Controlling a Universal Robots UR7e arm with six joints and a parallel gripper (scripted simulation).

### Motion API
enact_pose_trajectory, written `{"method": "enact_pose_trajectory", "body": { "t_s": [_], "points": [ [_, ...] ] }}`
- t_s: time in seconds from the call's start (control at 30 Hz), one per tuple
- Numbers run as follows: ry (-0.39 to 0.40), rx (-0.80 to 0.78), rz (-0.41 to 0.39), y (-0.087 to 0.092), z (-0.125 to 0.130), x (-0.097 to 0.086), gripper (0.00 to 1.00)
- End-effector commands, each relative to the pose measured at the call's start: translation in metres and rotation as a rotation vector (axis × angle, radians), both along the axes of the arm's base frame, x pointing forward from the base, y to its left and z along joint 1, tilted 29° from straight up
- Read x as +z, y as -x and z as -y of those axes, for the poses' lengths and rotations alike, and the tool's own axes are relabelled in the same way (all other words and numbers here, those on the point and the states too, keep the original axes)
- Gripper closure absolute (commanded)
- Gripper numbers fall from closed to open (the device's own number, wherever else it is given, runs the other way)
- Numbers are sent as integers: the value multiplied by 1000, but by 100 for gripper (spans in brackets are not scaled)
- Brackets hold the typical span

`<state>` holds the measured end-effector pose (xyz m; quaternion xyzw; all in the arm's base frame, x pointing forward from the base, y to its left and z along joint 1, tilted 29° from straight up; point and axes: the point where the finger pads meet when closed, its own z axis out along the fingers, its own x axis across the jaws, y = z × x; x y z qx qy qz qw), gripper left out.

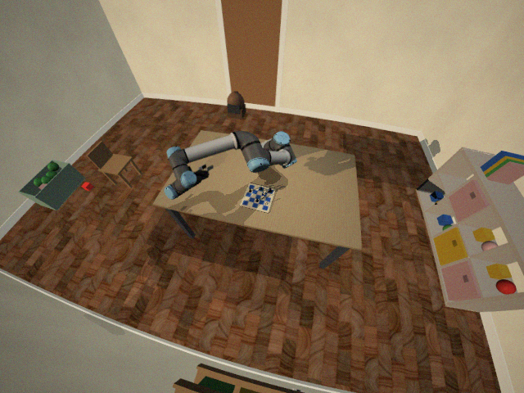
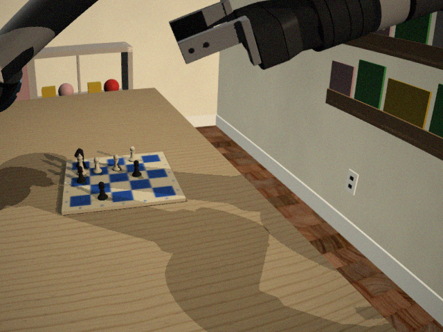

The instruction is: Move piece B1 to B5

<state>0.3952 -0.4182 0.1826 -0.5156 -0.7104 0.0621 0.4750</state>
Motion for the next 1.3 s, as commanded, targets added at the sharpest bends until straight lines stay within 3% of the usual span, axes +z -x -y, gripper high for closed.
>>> {"method": "enact_pose_trajectory", "body": {
  "t_s": [0.0, 0.03, 0.07, 0.13, 0.2, 0.27, 0.3, 0.4, 0.43, 0.47, 0.5, 0.57, 0.6, 0.7, 0.77, 0.9, 1.0, 1.27],
  "points": [
    [43, -15, 24, -39, -46, -10, 0],
    [56, -20, 31, -51, -61, -13, 0],
    [56, -20, 31, -51, -61, -13, 0],
    [81, -33, 49, -75, -95, -20, 0],
    [81, -33, 49, -75, -95, -20, 0],
    [105, -47, 68, -99, -135, -27, 0],
    [105, -47, 68, -99, -135, -27, 0],
    [126, -62, 88, -122, -177, -34, 0],
    [126, -62, 88, -122, -177, -34, 0],
    [135, -70, 98, -132, -199, -38, 0],
    [135, -70, 98, -132, -199, -38, 0],
    [149, -85, 117, -150, -242, -44, 0],
    [149, -85, 117, -150, -242, -44, 0],
    [160, -99, 133, -164, -283, -49, 0],
    [160, -99, 133, -164, -283, -49, 0],
    [169, -120, 156, -181, -345, -56, 0],
    [171, -129, 164, -187, -372, -58, 0],
    [172, -132, 168, -188, -382, -59, 0]
  ]
}}
